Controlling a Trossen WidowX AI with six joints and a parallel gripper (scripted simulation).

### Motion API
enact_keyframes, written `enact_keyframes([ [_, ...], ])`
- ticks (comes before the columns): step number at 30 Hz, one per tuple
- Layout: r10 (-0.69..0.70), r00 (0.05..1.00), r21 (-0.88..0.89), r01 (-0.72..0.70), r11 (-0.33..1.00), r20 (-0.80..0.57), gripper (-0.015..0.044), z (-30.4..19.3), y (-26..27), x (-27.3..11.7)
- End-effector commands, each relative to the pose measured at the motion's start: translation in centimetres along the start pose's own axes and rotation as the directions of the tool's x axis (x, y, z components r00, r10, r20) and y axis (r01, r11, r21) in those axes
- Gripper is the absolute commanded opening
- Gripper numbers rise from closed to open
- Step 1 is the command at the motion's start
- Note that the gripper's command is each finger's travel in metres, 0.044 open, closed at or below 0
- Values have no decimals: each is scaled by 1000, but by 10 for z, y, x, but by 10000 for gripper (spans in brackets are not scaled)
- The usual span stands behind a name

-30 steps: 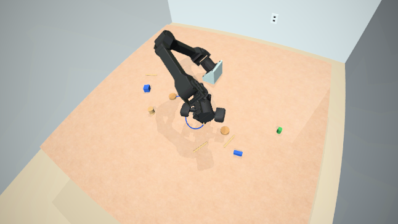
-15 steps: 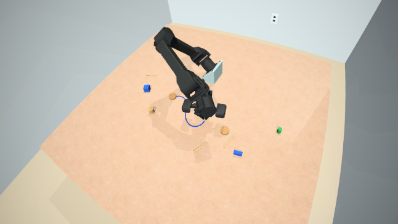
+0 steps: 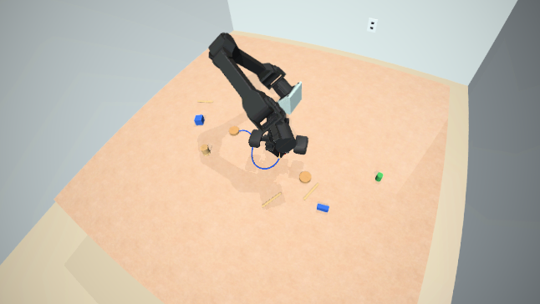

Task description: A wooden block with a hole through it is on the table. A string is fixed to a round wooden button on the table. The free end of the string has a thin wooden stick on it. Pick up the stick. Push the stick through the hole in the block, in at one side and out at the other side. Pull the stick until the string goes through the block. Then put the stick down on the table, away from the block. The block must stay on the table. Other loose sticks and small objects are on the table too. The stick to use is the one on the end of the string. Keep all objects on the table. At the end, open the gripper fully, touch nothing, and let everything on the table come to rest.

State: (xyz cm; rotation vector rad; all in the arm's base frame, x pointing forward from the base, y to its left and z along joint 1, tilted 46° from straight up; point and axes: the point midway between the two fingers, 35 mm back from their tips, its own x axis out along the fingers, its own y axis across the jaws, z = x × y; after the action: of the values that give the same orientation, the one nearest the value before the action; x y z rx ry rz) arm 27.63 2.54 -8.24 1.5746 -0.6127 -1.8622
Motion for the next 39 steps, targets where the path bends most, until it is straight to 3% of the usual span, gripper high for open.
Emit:
enact_keyframes([
  [1, -8, 1000, 5, 8, 1000, -5, 0, 6, 0, -2],
  [6, -7, 1000, 5, 7, 1000, -4, 0, 10, 0, -2],
  [11, 1, 1000, -2, -1, 1000, 1, 122, 8, 0, 0],
  [15, -1, 1000, -2, 1, 1000, 0, 122, 7, -1, -10],
  [20, -3, 1000, -3, 3, 1000, 1, 122, 7, 0, -78],
  [27, 2, 1000, 5, -2, 1000, -11, 122, 6, -1, -77],
  [33, 0, 1000, 491, 4, 871, -7, 122, 16, -2, -77],
  [39, -3, 1000, 885, 4, 466, -3, 122, 26, -2, -77],
])
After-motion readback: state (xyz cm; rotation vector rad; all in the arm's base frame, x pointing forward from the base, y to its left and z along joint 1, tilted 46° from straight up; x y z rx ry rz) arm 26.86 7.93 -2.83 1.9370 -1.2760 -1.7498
